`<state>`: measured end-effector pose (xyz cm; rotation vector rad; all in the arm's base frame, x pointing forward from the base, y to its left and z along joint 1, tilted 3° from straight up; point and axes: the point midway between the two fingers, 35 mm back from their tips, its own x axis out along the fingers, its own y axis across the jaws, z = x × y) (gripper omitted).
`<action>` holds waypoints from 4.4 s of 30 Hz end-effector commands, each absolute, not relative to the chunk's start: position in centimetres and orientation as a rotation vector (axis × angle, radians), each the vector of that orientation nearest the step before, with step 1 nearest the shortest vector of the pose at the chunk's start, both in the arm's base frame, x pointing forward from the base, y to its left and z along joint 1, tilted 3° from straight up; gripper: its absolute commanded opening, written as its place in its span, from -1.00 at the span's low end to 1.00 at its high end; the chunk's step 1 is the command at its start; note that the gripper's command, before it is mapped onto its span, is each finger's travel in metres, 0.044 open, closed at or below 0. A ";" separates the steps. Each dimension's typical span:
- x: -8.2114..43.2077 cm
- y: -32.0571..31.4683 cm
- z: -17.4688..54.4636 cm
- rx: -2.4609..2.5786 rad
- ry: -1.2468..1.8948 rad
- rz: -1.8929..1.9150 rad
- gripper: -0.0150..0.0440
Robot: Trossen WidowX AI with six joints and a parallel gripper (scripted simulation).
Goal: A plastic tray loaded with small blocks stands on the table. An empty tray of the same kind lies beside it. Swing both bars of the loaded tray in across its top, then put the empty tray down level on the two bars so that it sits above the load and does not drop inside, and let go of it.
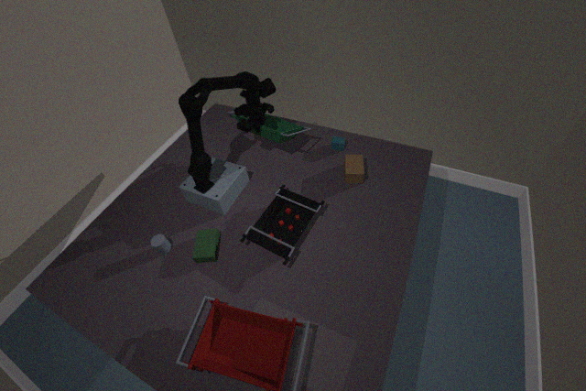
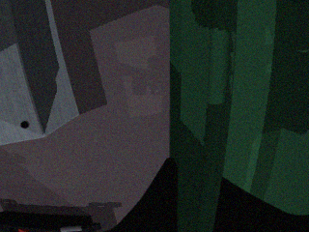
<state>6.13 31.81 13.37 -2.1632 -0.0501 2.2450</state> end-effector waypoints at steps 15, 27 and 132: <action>6.8 32.0 14.0 -2.150 -0.057 2.217 -0.49; 11.3 30.8 13.8 -2.065 0.137 2.126 -0.49; 32.6 5.2 12.1 -1.224 1.151 1.286 -0.49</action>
